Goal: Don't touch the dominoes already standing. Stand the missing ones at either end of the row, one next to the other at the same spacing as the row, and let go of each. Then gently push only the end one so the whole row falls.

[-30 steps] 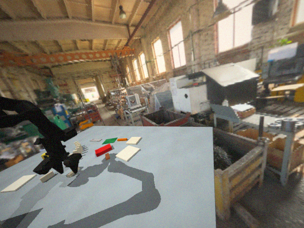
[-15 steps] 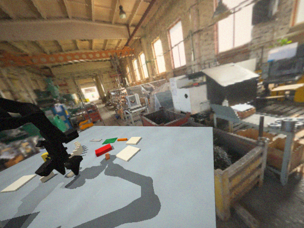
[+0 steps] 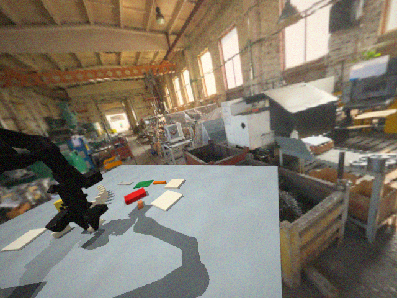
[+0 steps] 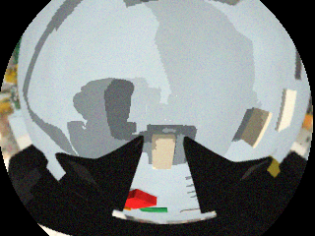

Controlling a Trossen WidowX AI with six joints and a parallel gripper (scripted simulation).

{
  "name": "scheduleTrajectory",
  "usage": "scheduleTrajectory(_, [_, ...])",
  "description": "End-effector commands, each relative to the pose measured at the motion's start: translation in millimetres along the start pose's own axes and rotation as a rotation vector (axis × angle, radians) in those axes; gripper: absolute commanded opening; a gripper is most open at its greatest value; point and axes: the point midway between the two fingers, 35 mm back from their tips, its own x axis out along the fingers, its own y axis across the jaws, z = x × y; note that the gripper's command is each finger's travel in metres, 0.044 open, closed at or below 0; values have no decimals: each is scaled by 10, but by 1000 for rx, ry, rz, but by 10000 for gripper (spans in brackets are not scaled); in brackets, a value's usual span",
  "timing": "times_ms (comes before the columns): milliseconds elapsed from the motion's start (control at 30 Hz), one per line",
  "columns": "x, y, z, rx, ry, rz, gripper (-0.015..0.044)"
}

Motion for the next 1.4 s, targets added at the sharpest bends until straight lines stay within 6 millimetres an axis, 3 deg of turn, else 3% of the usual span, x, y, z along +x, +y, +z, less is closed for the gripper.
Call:
scheduleTrajectory(0, [8, 2, 5, -6, -2, 5, 125])
scheduleTrajectory(333, [8, 2, 5, -6, -2, 5, 107])
scheduleTrajectory(400, [-9, -1, 0, -77, -2, 4, 107])
scheduleTrajectory(900, [-389, -50, -94, -1660, 15, -3, 107])
scheduleTrajectory(1367, [-609, -72, -116, -2421, 23, 3, 107])
